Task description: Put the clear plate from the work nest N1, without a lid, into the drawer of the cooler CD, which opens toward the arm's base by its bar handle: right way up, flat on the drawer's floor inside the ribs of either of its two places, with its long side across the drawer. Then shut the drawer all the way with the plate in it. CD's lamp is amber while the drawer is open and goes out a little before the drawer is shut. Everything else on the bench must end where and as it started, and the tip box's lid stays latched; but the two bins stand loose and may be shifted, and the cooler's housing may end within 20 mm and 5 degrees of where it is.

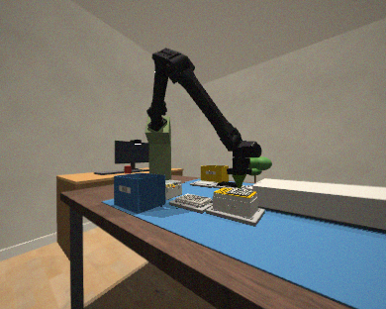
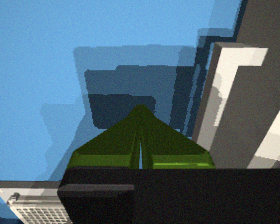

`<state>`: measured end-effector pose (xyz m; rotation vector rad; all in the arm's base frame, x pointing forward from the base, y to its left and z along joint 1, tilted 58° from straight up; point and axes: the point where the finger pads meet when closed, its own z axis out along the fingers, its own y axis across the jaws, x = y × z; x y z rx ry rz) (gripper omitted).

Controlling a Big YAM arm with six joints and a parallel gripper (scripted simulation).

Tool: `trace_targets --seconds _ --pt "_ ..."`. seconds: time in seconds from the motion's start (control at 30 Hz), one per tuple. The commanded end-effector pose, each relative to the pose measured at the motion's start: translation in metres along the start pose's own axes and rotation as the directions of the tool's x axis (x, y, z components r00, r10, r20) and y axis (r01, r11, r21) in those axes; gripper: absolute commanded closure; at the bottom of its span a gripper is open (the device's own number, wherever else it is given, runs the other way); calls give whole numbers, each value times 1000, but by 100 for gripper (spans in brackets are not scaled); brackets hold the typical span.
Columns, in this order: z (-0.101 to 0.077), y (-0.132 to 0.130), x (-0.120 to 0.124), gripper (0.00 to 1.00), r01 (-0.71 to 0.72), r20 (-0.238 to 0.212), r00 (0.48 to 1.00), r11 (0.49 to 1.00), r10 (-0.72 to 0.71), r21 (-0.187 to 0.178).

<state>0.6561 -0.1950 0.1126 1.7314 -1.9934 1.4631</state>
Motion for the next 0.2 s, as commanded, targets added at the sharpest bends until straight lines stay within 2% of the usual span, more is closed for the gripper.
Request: trace_targets --seconds 0.0,0.17 --pt "-2 -8 21 100 -24 -14 1000 1000 24 18" --pt "-2 -8 21 100 -24 -14 1000 1000 24 18"
